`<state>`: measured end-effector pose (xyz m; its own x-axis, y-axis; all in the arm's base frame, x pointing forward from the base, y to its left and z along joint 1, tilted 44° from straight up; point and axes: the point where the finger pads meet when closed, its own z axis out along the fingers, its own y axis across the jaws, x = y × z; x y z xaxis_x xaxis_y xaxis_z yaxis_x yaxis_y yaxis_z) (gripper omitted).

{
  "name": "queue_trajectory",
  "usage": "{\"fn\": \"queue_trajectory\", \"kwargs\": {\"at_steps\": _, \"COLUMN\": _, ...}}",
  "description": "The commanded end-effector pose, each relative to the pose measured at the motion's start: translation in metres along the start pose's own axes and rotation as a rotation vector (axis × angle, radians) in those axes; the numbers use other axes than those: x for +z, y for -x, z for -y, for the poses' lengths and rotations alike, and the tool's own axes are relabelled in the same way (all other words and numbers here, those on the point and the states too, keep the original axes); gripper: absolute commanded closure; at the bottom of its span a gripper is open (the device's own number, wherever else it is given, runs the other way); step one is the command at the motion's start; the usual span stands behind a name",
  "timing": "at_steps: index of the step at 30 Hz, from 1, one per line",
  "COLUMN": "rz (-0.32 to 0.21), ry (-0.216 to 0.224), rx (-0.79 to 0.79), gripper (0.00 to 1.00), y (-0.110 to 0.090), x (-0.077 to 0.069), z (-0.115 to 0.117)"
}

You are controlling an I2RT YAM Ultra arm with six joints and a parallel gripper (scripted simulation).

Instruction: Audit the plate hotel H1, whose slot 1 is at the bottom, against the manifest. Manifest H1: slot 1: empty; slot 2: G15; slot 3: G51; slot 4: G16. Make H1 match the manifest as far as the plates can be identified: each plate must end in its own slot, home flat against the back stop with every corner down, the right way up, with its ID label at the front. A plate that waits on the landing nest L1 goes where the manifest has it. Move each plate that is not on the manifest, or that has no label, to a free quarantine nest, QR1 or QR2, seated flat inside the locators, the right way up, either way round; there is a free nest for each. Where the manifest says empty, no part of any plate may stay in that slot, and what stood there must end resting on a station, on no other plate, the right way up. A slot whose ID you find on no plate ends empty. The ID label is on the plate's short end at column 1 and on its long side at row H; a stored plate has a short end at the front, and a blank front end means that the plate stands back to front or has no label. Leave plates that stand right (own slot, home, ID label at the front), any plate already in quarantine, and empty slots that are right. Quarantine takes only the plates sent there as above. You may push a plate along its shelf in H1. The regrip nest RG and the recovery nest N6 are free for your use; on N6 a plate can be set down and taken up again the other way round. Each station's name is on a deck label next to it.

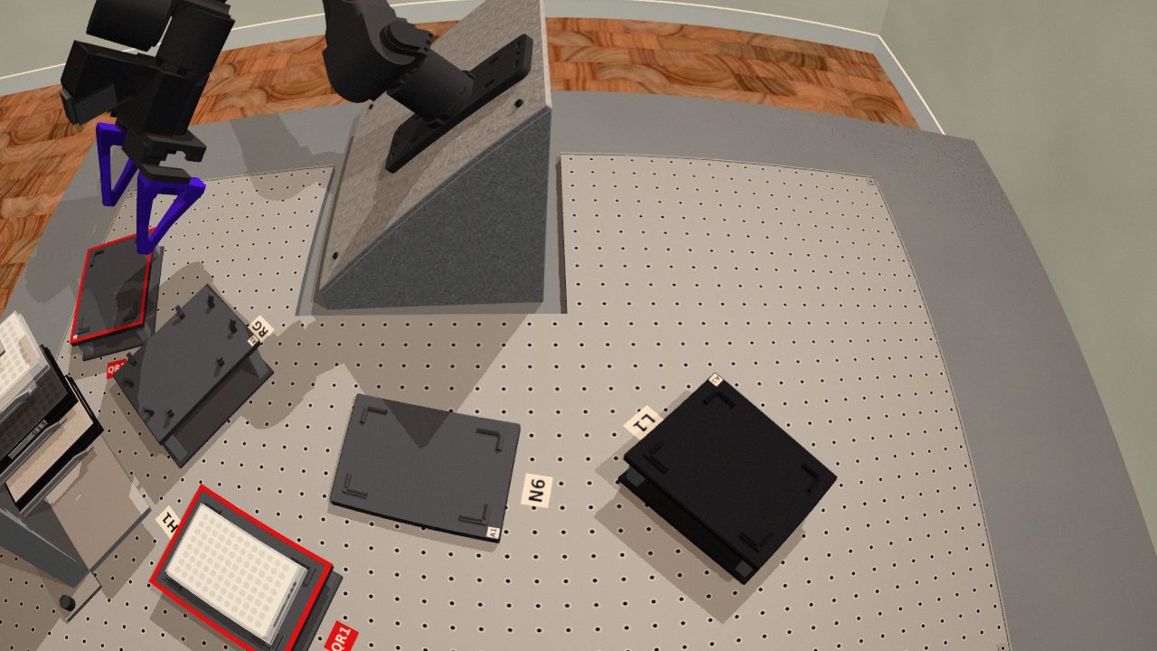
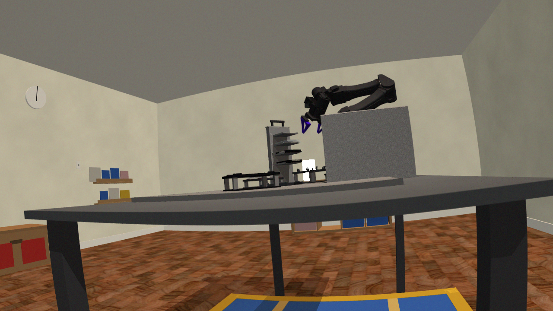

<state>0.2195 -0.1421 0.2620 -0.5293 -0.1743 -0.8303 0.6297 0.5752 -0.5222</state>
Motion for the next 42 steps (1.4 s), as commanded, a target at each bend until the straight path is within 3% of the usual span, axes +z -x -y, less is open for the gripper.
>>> {"fn": "queue_trajectory", "kwargs": {"at_steps": 1, "rz": 0.029, "ry": 0.027, "rx": 0.005, "gripper": 0.00, "y": 0.002, "x": 0.004, "z": -0.003}}
{"fn": "queue_trajectory", "kwargs": {"at_steps": 7, "rz": 0.029, "ry": 0.026, "rx": 0.004, "gripper": 0.00, "y": -0.012, "x": 0.019, "z": -0.004}}
{"fn": "queue_trajectory", "kwargs": {"at_steps": 13, "rz": 0.029, "ry": 0.026, "rx": 0.004, "gripper": 0.00, "y": -0.012, "x": 0.019, "z": -0.004}}
{"fn": "queue_trajectory", "kwargs": {"at_steps": 42, "rz": 0.031, "ry": 0.026, "rx": 0.005, "gripper": 0.00, "y": 0.015, "x": 0.044, "z": -0.004}}
